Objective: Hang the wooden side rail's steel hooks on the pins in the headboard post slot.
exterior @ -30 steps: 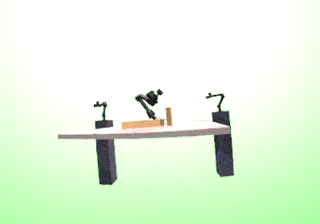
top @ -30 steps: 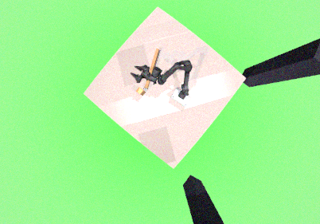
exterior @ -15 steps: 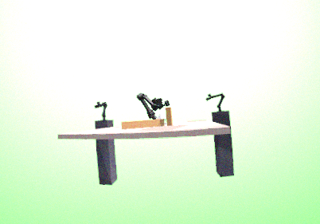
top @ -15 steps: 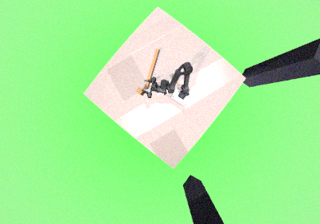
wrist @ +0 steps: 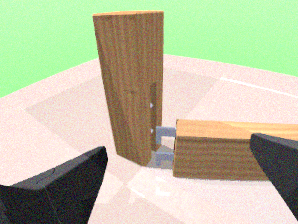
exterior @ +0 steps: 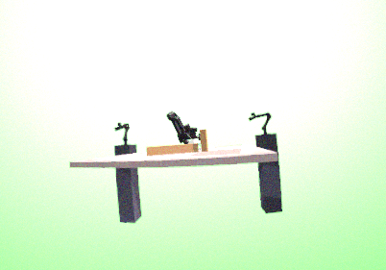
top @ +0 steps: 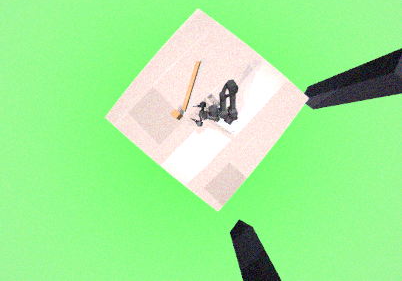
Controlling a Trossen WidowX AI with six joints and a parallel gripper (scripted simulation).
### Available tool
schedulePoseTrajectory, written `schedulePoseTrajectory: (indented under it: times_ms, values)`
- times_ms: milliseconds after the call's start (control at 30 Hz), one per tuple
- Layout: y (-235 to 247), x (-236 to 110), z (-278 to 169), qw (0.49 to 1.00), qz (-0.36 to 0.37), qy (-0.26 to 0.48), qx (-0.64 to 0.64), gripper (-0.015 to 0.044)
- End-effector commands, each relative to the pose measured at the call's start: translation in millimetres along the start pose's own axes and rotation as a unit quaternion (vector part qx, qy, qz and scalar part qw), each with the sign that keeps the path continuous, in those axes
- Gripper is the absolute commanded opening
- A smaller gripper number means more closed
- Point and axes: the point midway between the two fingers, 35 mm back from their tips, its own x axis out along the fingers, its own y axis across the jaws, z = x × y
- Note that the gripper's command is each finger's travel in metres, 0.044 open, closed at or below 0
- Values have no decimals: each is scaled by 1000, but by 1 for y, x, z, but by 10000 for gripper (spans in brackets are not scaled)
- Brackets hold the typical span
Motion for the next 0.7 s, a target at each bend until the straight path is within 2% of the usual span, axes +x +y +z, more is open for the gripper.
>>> schedulePoseTrajectory:
  times_ms: [0, 567, 667]
  values:
    - [0, -3, -6, 1000, 0, 9, -11, 440]
    - [0, -3, -6, 1000, 0, 9, -11, 440]
    - [4, 5, -4, 999, 12, 18, -23, 440]
